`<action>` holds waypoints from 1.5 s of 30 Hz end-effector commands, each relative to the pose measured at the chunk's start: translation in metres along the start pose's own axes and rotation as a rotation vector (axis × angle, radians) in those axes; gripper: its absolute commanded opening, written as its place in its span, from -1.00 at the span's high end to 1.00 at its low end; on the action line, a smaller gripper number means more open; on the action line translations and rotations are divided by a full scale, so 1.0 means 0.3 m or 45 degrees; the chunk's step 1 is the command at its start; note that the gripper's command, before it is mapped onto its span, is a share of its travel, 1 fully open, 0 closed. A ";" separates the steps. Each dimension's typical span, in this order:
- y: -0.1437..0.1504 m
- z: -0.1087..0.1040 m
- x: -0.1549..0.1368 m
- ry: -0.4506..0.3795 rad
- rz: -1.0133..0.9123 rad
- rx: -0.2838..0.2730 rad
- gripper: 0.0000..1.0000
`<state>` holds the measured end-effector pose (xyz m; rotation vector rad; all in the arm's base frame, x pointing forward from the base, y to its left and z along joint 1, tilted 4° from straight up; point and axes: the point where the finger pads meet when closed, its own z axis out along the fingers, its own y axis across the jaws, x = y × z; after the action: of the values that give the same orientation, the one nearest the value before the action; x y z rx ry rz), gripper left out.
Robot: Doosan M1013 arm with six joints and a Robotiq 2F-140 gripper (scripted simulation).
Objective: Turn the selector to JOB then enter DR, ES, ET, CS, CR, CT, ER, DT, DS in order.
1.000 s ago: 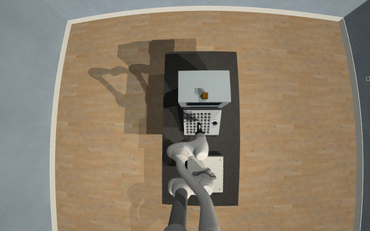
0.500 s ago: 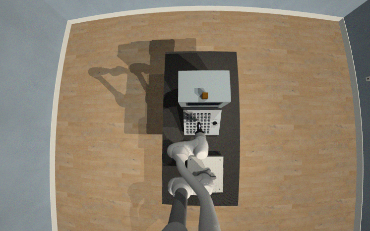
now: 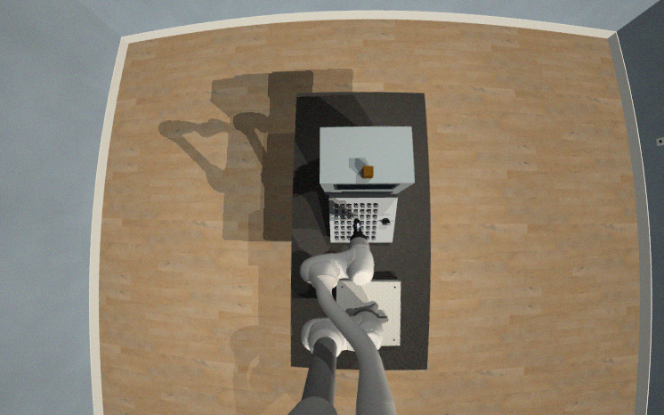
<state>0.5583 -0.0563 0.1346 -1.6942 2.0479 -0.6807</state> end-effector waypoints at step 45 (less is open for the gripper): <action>0.000 -0.046 0.000 0.000 0.000 0.000 1.00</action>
<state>0.5517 -0.0549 0.1440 -1.6939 2.0476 -0.6811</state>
